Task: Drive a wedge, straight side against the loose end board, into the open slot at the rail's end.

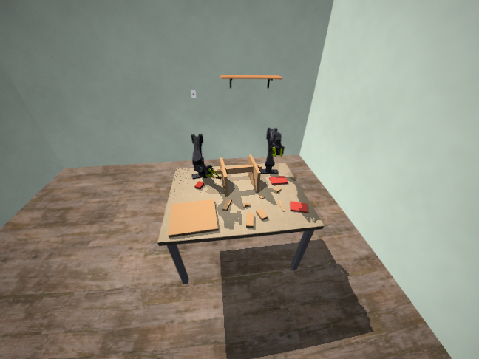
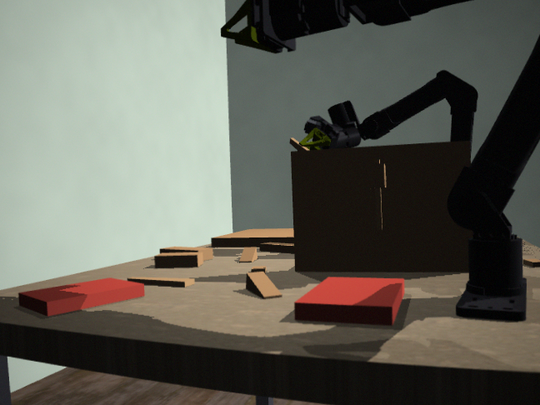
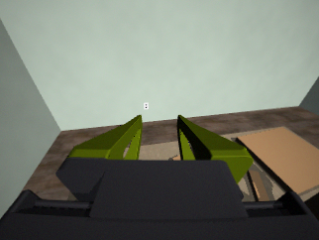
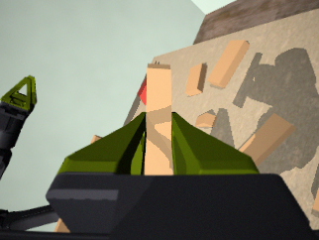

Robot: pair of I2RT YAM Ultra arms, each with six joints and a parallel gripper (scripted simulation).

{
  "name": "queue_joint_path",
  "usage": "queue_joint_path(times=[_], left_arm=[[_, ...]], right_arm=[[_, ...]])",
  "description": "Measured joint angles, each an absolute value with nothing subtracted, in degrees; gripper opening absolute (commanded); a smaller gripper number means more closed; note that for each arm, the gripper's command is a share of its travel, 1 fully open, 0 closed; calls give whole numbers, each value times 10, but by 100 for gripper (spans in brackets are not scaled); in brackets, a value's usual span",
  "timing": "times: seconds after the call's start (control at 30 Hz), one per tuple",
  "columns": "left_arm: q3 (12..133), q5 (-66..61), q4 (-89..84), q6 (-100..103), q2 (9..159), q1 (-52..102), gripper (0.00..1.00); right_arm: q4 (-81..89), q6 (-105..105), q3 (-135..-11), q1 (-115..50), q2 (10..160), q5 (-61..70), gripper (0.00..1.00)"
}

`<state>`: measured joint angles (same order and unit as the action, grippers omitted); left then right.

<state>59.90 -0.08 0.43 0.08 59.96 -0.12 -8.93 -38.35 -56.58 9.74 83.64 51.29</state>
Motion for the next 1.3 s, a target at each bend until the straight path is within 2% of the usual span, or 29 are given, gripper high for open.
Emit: queue_joint_path(times=[0.63, 1.3], left_arm=[[599, -1, 4, 1, 600, -1, 39], [599, -1, 4, 1, 600, -1, 39]], right_arm=[[-177, -397, -555, 46, 822, 573, 2], [-317, -413, -501, -66, 833, 719, 2]])
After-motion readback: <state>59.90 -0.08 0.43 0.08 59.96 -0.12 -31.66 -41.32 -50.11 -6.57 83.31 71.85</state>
